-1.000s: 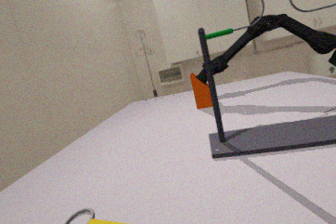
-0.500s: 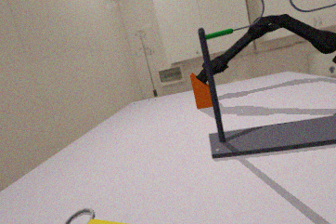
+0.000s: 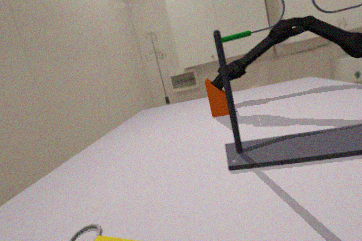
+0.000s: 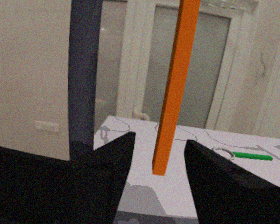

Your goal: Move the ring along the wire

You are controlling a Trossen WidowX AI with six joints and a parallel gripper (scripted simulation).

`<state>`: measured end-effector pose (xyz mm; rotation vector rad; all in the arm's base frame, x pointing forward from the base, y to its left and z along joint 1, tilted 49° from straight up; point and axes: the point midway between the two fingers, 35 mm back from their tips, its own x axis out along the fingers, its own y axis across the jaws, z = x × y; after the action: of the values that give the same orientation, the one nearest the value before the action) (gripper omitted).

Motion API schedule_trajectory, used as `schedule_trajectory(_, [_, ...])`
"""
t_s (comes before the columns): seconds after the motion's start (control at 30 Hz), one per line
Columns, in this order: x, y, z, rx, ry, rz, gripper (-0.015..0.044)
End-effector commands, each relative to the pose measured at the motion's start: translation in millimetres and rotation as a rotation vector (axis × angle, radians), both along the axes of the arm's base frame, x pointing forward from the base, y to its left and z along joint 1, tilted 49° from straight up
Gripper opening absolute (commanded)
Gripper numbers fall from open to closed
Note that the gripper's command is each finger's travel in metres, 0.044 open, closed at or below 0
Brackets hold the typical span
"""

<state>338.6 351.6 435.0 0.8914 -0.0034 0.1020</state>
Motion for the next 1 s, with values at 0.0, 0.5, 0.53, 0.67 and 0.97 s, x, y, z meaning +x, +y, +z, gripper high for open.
schedule_trajectory(0.0, [5.9, 0.9, 2.1, 0.006, -0.002, 0.004, 0.0160])
schedule_trajectory(0.5, [29.7, 1.9, 2.7, 0.005, -0.004, 0.004, 0.0160])
schedule_trajectory(0.53, [31.3, 1.9, 2.7, 0.005, -0.004, 0.004, 0.0160])
schedule_trajectory(0.67, [35.3, 1.8, 2.7, 0.005, -0.005, 0.004, 0.0160])
schedule_trajectory(0.97, [35.3, 1.8, 2.7, 0.005, -0.005, 0.004, 0.0160])
